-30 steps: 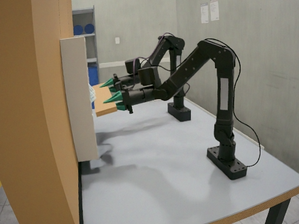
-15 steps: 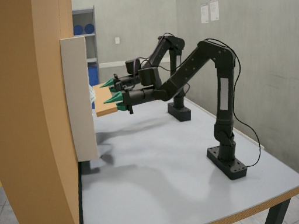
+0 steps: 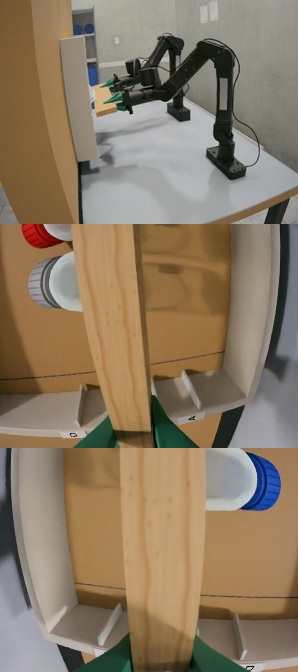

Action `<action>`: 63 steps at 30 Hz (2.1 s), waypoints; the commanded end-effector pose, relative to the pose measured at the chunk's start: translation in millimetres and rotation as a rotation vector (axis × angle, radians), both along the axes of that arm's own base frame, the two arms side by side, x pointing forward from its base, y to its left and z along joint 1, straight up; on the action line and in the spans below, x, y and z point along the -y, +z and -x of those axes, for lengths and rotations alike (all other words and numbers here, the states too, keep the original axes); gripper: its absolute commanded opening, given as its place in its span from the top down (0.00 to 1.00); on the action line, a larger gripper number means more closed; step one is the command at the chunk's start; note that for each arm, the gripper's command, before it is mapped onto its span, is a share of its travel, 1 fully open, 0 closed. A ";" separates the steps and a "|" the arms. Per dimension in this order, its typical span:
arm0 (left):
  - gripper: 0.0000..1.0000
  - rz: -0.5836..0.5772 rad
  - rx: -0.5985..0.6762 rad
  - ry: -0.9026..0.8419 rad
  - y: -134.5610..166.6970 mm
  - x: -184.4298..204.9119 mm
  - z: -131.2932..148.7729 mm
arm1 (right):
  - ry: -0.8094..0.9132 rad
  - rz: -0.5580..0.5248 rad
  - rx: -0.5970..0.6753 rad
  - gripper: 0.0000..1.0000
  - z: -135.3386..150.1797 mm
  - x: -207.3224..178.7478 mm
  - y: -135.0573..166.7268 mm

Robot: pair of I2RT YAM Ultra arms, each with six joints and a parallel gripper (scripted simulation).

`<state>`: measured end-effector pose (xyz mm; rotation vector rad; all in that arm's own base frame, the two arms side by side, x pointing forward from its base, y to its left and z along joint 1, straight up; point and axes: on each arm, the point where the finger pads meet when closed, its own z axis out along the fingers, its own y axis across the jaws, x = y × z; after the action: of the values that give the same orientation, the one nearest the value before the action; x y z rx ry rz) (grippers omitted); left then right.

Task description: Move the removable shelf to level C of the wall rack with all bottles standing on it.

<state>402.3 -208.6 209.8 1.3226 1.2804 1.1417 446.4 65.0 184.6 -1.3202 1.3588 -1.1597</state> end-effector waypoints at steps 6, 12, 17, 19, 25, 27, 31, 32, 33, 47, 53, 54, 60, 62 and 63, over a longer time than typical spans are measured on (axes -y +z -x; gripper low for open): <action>1.00 0.014 0.127 0.025 41.5 -5.2 -1.3 | -0.007 -0.004 0.169 1.00 -4.9 0.9 53.9; 1.00 0.014 0.127 0.025 40.3 -5.2 -1.3 | -0.007 -0.004 0.169 1.00 -4.9 0.9 52.6; 1.00 0.014 0.127 0.025 39.5 -5.2 -1.3 | -0.007 -0.004 0.169 1.00 -4.9 0.9 51.8; 1.00 0.014 0.127 0.025 39.3 -5.2 -1.3 | -0.007 -0.004 0.169 1.00 -4.9 0.9 51.5; 1.00 0.014 0.127 0.025 38.1 -5.2 -1.3 | -0.007 -0.004 0.169 1.00 -4.9 0.9 50.2; 1.00 0.014 0.127 0.025 37.7 -5.2 -1.3 | -0.007 -0.004 0.169 1.00 -4.9 0.9 49.8; 1.00 0.014 0.127 0.025 36.9 -5.2 -1.3 | -0.007 -0.004 0.169 1.00 -4.9 0.9 48.9; 1.00 0.014 0.127 0.025 36.7 -5.2 -1.3 | -0.007 -0.004 0.169 1.00 -4.9 0.9 48.7; 1.00 0.014 0.127 0.025 36.5 -5.2 -1.3 | -0.007 -0.004 0.169 1.00 -4.9 0.9 48.5; 1.00 0.014 0.127 0.025 33.9 -5.2 -1.3 | -0.007 -0.004 0.169 1.00 -4.9 0.9 45.7; 1.00 0.014 0.127 0.025 33.1 -5.2 -1.3 | -0.007 -0.004 0.169 1.00 -4.9 0.9 44.7; 1.00 0.014 0.127 0.025 32.9 -5.2 -1.3 | -0.007 -0.004 0.169 1.00 -4.9 0.9 44.4; 1.00 0.014 0.127 0.025 31.5 -5.2 -1.3 | -0.007 -0.004 0.169 1.00 -4.9 0.9 42.9; 1.00 0.014 0.127 0.025 31.1 -5.2 -1.3 | -0.007 -0.004 0.169 1.00 -4.9 0.9 42.4; 1.00 0.014 0.127 0.025 30.9 -5.2 -1.3 | -0.007 -0.004 0.169 1.00 -4.9 0.9 42.1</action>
<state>401.0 -208.4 206.7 1.3116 1.2699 1.1490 445.1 65.3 181.5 -1.3097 1.3450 -1.1681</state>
